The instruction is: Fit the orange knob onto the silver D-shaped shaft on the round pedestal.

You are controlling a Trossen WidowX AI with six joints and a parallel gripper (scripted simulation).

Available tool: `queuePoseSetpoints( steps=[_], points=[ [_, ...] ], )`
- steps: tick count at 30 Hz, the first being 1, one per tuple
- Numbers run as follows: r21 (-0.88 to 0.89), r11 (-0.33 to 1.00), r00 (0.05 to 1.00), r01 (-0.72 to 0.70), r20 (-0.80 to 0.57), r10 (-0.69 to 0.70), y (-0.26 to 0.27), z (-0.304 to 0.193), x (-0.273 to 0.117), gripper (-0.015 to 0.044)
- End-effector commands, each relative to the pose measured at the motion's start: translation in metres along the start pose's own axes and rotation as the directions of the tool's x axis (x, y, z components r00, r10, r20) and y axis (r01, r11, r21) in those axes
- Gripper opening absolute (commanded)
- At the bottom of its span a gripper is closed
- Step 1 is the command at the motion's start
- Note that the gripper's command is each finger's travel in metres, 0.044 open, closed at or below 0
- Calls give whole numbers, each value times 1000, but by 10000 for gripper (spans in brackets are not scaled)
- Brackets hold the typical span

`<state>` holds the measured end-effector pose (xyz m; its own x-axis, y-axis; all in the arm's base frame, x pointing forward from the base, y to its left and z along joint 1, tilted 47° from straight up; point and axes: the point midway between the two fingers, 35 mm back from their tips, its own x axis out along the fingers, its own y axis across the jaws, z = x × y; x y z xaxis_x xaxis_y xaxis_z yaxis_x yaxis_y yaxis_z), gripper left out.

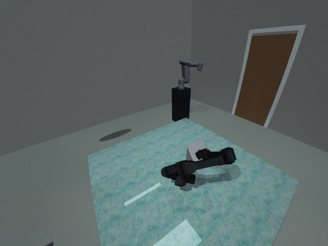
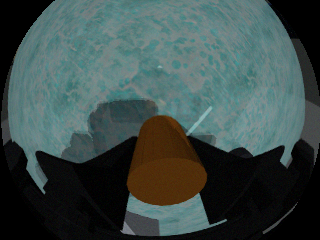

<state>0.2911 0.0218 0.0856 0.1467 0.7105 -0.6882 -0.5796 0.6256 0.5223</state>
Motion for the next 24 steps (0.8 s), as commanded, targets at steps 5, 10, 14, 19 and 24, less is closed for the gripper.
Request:
queuePoseSetpoints(
  steps=[5, 10, 14, 19, 24],
  points=[
    [-2, 1000, 1000, -19, 0, 19, 1, 0, 22, 0],
    [-2, 1000, 1000, -19, 0, 19, 1, 0, 22, 0],
    [-7, 1000, 1000, -16, -3, 16, 1, 0, 20, 105],
    [-7, 1000, 1000, -16, -3, 16, 1, 0, 20, 236],
    [-7, 1000, 1000, -16, -3, 16, 1, 0, 20, 240]
  ],
)
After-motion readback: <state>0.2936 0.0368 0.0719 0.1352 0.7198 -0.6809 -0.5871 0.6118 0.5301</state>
